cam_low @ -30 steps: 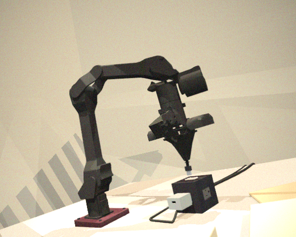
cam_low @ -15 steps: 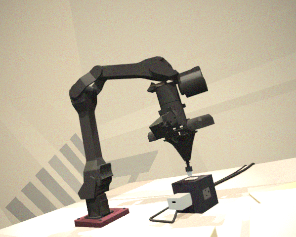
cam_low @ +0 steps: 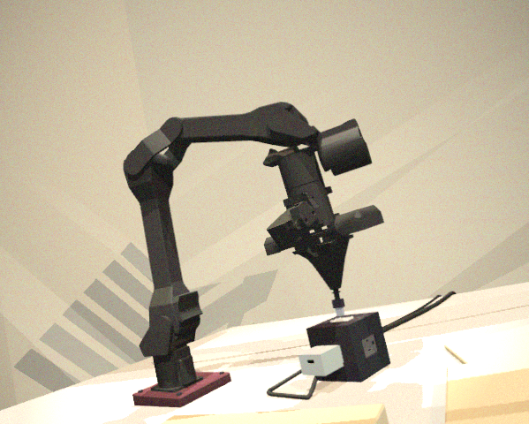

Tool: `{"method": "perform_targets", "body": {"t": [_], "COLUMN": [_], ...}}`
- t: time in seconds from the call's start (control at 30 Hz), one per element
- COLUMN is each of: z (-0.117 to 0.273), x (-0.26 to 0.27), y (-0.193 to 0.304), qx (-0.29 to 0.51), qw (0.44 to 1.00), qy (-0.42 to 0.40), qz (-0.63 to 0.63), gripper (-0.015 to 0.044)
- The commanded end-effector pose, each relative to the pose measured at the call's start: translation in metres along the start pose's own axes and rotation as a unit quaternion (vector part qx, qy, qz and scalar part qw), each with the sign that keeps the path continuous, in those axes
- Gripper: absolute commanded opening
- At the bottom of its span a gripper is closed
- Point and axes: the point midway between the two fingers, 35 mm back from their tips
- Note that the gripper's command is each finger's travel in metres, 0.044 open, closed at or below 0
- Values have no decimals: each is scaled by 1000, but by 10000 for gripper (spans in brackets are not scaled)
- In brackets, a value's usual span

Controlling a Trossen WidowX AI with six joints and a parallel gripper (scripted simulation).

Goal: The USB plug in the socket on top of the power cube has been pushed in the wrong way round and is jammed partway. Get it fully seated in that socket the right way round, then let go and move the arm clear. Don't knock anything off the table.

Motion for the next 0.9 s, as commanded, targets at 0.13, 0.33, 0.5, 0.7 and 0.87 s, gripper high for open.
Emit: {"method": "perform_targets", "body": {"t": [0.13, 0.33, 0.5, 0.7, 0.87], "z": [-1, -1, -2, -3, -3], "x": [0, 0, 0, 0, 0], "y": [0, 0, 0, 0, 0], "qx": [3, 3, 3, 3, 3], "qw": [1000, 1000, 1000, 1000, 1000], "qy": [-1, -1, -1, -1, -1], "qz": [3, 3, 3, 3, 3], "gripper": [0, 0, 0, 0, 0]}}
Point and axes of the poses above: the point midway between the two fingers, 35 mm back from their tips, its own z axis back along the fingers, its own x axis across the jaws, y = z × x
